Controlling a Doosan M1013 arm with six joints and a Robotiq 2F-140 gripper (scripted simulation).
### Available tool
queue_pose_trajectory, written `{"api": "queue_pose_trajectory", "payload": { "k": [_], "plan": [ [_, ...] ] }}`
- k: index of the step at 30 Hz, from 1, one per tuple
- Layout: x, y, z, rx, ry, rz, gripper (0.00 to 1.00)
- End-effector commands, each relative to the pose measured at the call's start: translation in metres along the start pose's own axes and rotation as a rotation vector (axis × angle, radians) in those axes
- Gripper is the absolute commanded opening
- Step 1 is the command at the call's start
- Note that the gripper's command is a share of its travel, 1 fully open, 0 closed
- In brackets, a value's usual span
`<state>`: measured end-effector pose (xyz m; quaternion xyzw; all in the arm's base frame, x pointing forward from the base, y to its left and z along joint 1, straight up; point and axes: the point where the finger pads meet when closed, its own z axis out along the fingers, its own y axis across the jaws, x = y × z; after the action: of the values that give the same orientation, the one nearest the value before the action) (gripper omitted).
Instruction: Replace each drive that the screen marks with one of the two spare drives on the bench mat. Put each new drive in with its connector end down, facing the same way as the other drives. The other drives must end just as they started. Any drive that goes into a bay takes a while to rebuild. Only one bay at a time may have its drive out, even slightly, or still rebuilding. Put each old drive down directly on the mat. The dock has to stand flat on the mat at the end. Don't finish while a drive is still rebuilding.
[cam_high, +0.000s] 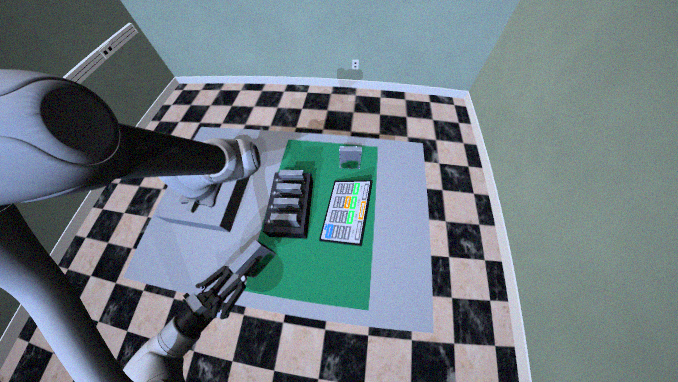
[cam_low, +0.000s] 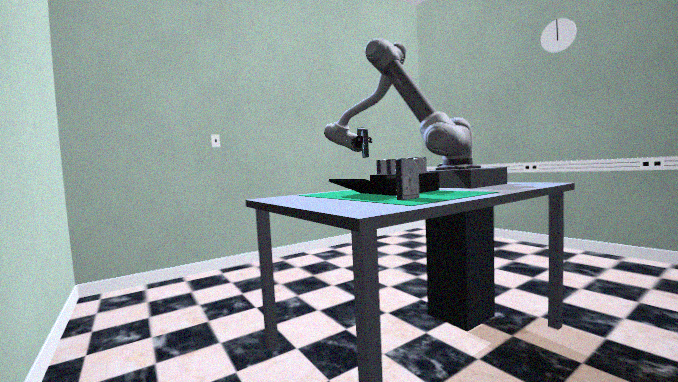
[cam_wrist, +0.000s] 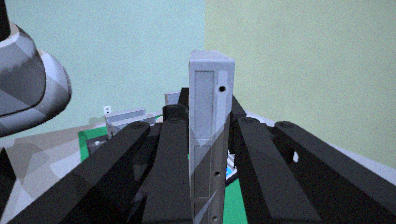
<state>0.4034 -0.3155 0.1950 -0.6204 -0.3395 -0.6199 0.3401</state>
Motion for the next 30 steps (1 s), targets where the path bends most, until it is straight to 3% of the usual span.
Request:
{"api": "queue_pose_trajectory", "payload": {
  "k": [1, 30],
  "plan": [
    [0.0006, 0.0001, -0.0001, 0.000, 0.000, -0.001, 0.10],
    [-0.0046, 0.0001, -0.0001, 0.000, 0.000, -0.001, 0.10]
  ]
}}
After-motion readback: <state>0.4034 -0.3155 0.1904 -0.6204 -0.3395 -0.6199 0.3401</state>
